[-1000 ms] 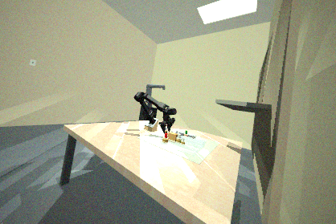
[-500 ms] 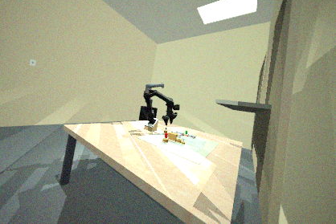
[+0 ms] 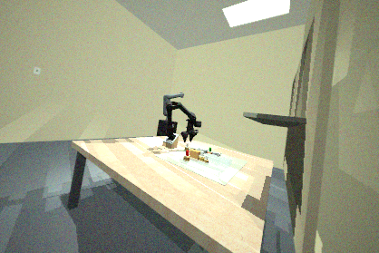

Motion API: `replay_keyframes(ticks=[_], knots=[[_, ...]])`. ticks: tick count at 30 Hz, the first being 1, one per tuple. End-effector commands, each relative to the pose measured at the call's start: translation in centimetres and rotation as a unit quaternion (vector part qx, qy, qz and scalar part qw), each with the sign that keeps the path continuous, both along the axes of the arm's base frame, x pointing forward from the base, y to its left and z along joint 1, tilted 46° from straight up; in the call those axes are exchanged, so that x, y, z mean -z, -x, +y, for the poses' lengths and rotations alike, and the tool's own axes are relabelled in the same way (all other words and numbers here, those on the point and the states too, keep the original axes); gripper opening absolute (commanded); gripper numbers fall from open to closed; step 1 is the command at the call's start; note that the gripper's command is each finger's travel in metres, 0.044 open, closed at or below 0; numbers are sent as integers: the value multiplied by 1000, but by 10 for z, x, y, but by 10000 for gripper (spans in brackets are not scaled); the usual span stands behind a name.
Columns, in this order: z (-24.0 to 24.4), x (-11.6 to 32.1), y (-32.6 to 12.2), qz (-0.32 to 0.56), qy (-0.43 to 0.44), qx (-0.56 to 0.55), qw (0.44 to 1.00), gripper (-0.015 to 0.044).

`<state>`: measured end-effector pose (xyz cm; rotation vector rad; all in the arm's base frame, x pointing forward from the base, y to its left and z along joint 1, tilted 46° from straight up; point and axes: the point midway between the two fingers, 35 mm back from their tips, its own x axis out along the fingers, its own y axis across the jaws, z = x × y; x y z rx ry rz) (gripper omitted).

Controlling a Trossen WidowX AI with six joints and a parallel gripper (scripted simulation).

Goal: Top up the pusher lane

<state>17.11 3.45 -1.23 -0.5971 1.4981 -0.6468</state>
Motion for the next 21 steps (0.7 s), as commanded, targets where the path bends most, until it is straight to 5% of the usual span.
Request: replay_keyframes(ticks=[1,21], knots=[[-6,5,1,0,1,-2,1000,440],[-31,30,1,-1,1,-2,1000,440]])
